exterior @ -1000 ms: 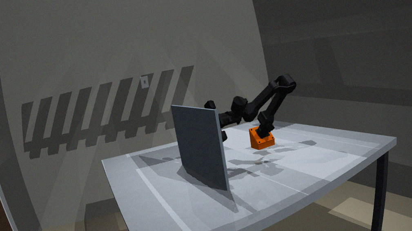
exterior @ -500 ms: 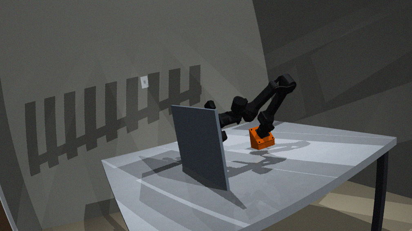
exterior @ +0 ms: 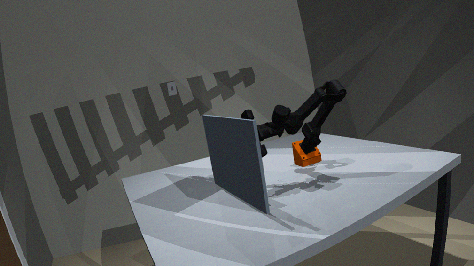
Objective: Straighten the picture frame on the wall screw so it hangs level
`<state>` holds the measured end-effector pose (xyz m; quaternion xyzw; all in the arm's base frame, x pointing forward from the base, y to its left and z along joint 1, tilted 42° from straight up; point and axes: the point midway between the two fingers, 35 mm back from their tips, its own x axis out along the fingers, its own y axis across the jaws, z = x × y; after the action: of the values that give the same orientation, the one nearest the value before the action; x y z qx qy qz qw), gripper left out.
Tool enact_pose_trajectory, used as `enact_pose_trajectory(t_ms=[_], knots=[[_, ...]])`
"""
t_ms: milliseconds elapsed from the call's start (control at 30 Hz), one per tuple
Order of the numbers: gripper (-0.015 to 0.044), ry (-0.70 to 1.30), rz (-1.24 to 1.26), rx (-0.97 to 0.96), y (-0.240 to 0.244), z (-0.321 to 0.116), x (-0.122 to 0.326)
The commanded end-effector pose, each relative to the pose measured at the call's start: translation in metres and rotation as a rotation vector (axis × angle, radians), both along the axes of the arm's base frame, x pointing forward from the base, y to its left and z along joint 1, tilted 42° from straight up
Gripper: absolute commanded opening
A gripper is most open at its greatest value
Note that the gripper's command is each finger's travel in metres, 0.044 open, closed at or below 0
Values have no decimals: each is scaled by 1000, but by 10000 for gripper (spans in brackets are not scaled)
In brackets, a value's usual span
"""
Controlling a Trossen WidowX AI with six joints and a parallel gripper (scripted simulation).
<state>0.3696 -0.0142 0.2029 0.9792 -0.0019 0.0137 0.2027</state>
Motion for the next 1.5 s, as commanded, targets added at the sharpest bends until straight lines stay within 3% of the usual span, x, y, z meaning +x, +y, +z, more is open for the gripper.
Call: enact_pose_trajectory(t_ms=[0, 1467], knots=[[0, -13, -10, -4, -2, 5, 0], [0, -13, -10, -4, 2, 9, 0]])
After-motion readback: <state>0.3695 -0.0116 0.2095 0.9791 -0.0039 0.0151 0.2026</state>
